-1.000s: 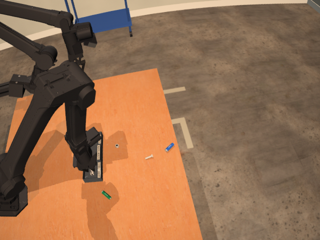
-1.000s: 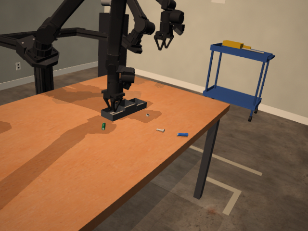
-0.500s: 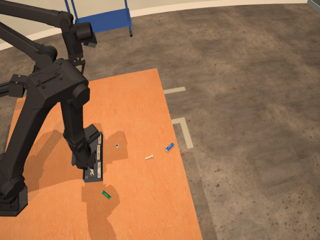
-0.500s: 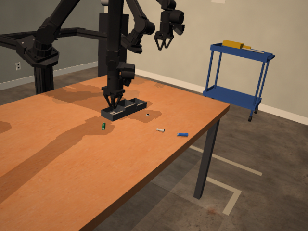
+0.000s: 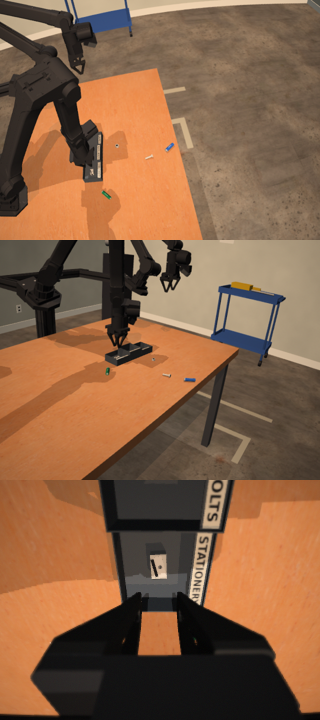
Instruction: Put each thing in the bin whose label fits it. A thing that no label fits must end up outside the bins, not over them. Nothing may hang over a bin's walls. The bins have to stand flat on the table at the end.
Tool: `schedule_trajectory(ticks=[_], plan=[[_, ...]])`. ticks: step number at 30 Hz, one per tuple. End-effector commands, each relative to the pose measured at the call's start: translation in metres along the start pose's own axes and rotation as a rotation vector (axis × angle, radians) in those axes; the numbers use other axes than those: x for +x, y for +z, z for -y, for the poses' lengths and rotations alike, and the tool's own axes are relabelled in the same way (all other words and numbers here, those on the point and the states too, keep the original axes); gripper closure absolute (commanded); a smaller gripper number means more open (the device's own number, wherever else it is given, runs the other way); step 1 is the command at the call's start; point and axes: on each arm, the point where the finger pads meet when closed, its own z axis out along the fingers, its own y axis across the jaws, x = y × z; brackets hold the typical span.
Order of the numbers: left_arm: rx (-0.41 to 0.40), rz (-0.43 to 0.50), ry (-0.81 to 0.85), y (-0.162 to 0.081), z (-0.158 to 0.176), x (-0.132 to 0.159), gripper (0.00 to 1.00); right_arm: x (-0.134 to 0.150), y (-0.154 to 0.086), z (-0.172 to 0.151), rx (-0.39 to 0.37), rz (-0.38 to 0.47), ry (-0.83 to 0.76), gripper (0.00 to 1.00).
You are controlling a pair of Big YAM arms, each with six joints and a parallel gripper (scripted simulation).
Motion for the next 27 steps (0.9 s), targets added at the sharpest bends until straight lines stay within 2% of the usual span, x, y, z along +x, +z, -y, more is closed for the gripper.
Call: schedule_trajectory(ticks=[1,27], plan=[[-0.004,-0.014,0.002,0.0029,-0.0019,0.0062,0.00,0.0045,0.0031,-0.0103,-0.018,-0.018,0.003,0.71],[-0.004,-0.014,0.002,0.0029,-0.0019,0.0062,0.00,0.0060,0.0054,-0.0069,-0.008,-0.012,0.019,0.71]])
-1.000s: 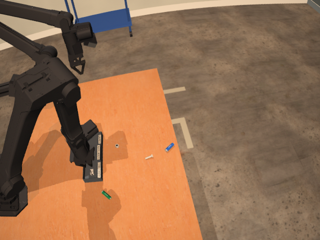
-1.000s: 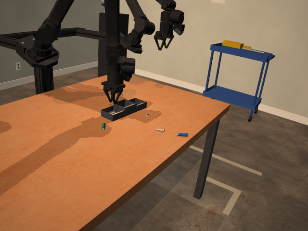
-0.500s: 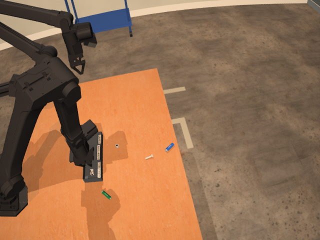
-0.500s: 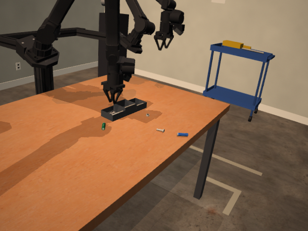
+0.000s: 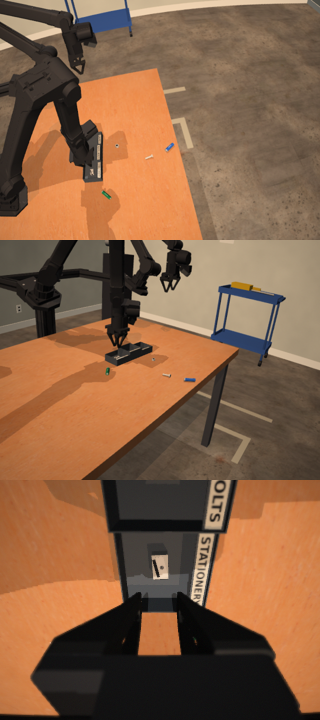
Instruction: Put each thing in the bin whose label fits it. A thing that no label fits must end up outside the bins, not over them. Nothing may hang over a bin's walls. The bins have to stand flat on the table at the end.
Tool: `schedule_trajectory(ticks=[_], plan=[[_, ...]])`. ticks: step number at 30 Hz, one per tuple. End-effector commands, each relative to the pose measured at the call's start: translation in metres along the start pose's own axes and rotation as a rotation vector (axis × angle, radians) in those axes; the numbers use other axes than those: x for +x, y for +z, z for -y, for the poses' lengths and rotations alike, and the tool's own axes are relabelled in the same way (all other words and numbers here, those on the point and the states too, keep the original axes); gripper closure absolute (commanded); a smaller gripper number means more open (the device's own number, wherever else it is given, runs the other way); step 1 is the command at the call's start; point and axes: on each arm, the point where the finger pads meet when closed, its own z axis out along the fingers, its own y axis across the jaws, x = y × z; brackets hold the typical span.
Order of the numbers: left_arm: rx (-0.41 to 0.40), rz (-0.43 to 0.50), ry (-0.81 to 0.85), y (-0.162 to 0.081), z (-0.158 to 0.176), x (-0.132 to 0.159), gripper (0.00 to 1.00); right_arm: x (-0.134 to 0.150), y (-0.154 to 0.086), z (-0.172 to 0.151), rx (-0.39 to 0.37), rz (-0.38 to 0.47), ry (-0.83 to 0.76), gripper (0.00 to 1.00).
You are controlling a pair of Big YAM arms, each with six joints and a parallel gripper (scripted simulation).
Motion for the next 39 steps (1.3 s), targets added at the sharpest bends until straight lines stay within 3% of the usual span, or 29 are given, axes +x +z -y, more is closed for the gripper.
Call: schedule_trajectory(ticks=[1,29,36,39], plan=[[-0.004,-0.014,0.002,0.003,-0.002,0.006,0.00,0.006,0.005,-0.005,-0.006,-0.011,0.020,0.71],[-0.004,-0.014,0.002,0.003,-0.002,0.006,0.00,0.005,0.004,-0.009,-0.004,-0.008,0.013,0.71],[-0.004,-0.014,0.002,0.003,-0.002,0.006,0.00,-0.048,0.001,0.033,-0.004,-0.004,0.260,0.70],[-0.004,-0.014,0.002,0.003,-0.002,0.006,0.00,-0.044,0.006,0.045,-0.003,-0.015,0.326,0.70]])
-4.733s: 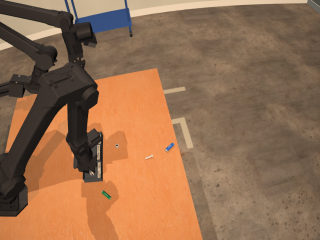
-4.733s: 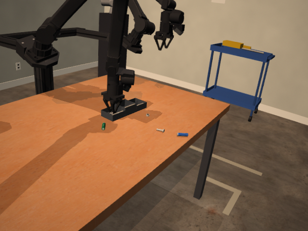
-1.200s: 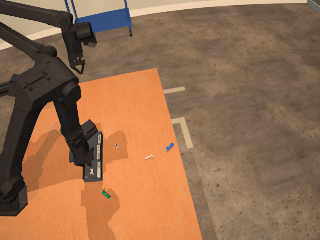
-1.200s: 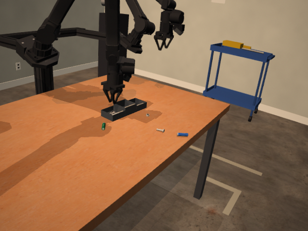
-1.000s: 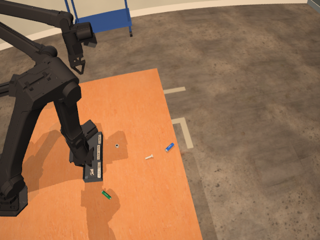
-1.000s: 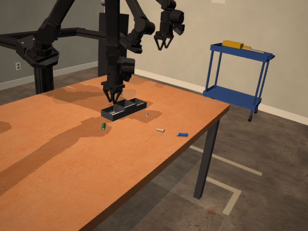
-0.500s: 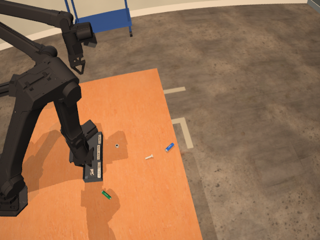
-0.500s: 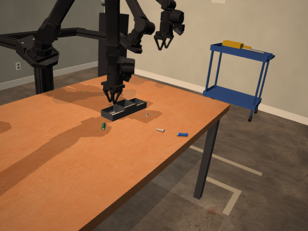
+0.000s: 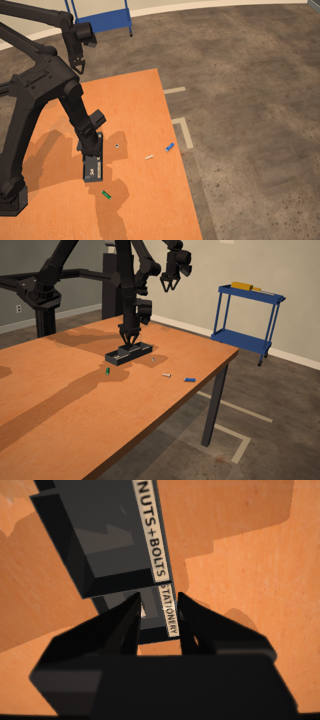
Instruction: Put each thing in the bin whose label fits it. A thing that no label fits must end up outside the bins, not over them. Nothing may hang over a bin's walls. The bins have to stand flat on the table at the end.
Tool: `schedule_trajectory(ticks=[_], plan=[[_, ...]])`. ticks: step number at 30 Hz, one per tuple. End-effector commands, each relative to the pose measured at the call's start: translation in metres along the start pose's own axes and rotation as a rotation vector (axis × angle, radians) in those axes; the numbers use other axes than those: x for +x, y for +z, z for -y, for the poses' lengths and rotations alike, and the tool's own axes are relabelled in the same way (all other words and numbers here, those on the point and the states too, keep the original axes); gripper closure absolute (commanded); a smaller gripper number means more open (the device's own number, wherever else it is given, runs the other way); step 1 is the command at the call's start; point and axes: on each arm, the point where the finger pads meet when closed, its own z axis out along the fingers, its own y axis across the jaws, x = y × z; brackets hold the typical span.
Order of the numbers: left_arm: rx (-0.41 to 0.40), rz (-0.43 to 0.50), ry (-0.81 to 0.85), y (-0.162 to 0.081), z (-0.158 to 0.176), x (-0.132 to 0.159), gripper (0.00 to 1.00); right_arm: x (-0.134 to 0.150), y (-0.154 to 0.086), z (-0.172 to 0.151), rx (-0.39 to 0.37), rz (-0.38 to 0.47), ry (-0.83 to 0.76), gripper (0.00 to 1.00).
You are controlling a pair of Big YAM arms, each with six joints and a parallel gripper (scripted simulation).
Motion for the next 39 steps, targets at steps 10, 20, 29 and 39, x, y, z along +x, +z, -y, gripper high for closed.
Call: schedule_trajectory(ticks=[10,20,29,39], plan=[[-0.004,-0.014,0.002,0.003,-0.002,0.006,0.00,-0.082,0.006,0.050,-0.006,-0.026,0.132,0.70],[-0.004,-0.014,0.002,0.003,-0.002,0.006,0.00,-0.089,0.014,0.060,-0.021,-0.056,0.136,0.70],[-0.004,-0.014,0.002,0.003,-0.002,0.006,0.00,-0.106,0.007,0.069,-0.005,-0.026,0.143,0.70],[-0.004,-0.014,0.002,0.003,-0.002,0.006,0.00,-0.109,0.008,0.072,-0.006,-0.028,0.142,0.70]])
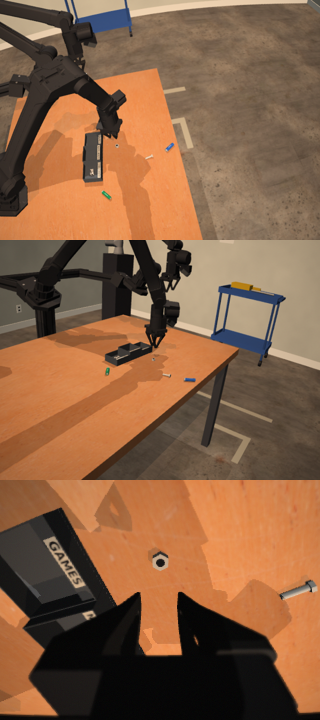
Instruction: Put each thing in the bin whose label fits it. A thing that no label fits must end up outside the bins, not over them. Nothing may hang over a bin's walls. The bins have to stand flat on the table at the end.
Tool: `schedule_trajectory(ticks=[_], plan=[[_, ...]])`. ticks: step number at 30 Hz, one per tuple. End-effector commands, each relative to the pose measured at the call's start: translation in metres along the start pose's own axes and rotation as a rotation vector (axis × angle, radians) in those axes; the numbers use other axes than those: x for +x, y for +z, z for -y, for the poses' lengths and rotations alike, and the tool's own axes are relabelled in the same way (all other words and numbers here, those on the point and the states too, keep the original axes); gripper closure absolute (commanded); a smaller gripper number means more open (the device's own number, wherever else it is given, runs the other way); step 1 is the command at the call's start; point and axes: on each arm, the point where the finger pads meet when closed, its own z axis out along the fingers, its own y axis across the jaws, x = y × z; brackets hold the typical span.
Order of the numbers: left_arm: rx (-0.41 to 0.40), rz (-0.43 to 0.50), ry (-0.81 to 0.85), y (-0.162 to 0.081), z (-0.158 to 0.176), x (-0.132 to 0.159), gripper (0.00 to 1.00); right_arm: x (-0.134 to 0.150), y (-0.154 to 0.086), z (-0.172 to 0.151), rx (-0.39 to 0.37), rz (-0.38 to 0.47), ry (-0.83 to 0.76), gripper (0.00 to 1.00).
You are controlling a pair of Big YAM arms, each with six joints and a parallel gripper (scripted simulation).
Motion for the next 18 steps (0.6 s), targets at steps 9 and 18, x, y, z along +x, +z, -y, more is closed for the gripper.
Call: schedule_trajectory(ticks=[9,18], plan=[[-0.004,-0.014,0.002,0.0029,-0.0019,0.0062,0.00,-0.0109,-0.0046,0.0079,0.009,0.016,0.013,0.70],[-0.004,-0.014,0.002,0.0029,-0.0019,0.0062,0.00,-0.0108,-0.0047,0.0080,0.009,0.016,0.013,0.70]])
